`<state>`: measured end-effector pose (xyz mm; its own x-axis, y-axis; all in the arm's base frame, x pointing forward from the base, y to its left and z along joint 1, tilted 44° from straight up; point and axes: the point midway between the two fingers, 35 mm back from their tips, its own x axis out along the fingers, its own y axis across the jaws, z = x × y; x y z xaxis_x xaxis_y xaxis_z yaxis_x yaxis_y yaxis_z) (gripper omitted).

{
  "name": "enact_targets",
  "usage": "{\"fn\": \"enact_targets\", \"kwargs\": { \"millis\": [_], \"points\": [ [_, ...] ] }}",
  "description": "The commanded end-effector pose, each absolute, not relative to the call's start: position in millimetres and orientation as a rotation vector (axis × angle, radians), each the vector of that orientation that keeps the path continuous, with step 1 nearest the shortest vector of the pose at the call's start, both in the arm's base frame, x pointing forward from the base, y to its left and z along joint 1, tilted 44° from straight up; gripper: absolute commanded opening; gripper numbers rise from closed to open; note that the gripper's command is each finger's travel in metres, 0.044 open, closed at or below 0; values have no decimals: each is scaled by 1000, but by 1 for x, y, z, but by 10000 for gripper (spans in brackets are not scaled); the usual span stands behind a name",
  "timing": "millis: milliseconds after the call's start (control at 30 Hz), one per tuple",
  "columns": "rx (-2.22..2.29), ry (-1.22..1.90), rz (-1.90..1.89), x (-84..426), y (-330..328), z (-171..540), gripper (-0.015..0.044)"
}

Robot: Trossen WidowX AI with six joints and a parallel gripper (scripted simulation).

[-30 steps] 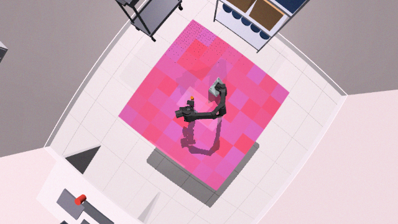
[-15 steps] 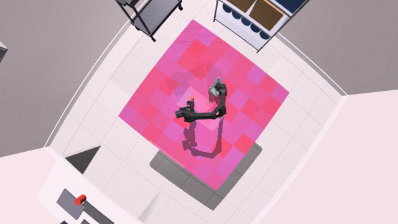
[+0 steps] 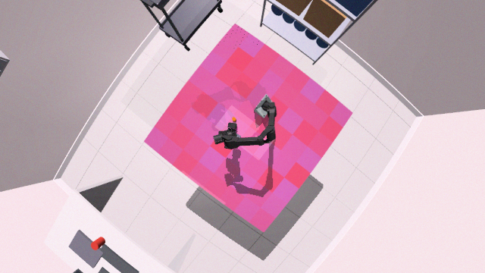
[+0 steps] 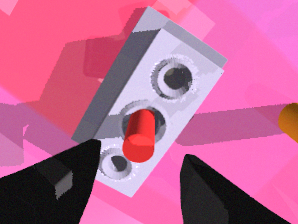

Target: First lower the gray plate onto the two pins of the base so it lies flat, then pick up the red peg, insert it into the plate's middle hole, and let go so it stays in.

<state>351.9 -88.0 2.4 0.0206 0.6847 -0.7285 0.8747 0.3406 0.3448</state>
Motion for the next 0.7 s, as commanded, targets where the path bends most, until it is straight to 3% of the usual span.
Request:
{"fn": "enact_targets", "kwargs": {
  "millis": [0,667],
  "points": [
    [1401,1719,-269,352,-88,2,150],
    [1409,1719,-271,350,-97,11,150]
  ]
}}
